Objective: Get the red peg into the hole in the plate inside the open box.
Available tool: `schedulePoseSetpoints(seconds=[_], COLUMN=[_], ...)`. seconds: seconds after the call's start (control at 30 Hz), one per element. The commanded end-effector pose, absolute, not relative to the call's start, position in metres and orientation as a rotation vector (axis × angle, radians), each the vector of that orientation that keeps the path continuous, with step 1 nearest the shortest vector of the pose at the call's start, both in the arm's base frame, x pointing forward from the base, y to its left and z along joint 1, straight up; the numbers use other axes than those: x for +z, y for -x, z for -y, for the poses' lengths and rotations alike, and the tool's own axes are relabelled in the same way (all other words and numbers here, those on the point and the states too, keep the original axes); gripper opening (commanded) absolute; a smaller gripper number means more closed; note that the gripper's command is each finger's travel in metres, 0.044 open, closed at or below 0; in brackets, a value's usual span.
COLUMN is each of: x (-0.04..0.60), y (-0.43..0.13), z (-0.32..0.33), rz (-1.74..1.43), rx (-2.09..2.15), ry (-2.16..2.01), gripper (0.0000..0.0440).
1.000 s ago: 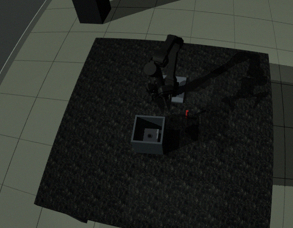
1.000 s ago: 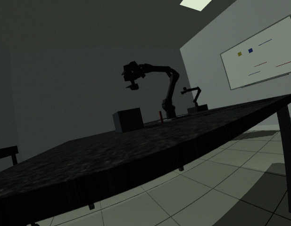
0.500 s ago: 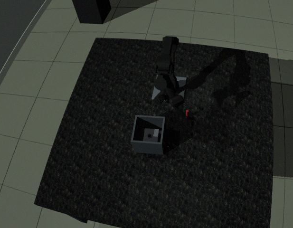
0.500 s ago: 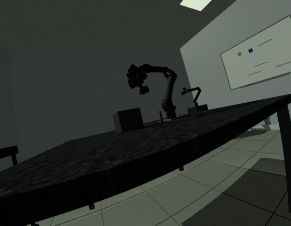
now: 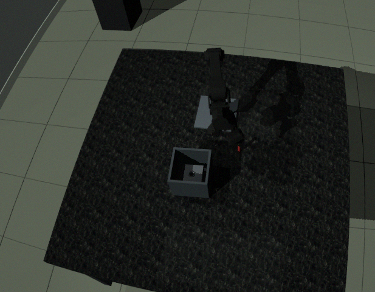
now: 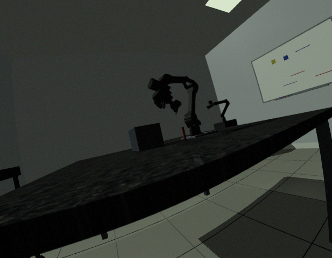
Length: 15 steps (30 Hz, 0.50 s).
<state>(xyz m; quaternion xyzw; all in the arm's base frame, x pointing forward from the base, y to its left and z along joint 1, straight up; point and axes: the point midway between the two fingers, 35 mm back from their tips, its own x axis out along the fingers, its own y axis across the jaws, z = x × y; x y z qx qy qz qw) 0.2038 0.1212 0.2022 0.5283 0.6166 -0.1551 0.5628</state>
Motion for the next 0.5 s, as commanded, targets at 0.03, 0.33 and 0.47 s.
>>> schedulePoseSetpoints(seconds=[0.03,0.33,0.47], x=[0.186,0.162,0.152], y=[-0.190,-0.167,-0.160], z=[-0.123,-0.125,-0.126], rz=[-1.519,-1.596,-1.609], rx=[-0.479,-0.674,-0.737], ry=[-1.213,-1.143,-1.113], gripper=[0.0440,0.0440,0.0440])
